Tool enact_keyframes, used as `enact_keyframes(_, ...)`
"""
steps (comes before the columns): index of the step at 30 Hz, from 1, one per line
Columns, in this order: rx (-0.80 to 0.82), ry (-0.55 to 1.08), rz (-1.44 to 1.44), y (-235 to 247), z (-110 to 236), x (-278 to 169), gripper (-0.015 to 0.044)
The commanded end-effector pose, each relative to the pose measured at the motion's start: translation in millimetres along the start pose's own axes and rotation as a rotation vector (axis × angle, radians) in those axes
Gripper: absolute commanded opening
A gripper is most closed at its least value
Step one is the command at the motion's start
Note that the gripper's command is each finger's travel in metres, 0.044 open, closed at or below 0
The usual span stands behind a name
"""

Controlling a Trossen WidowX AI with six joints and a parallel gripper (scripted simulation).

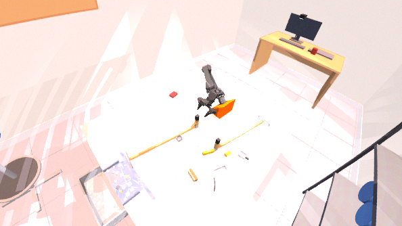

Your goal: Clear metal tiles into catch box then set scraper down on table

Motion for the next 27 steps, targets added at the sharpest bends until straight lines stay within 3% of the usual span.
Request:
enact_keyframes(1,0.0,-0.006,0.001,-1,-4,-2,0.044)
enact_keyframes(27,0.004,0.001,-0.002,2,-44,-1,0.044)
Point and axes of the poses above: the point midway between the two fingers, 35 mm back from their tips, its own z axis back along the fingers, its own y axis across the jaws, x = y × z, the point moved 2 cm from there along z, back along the fingers, and after that the axes turned 11 degrees about -z, right-handed, at the moved point
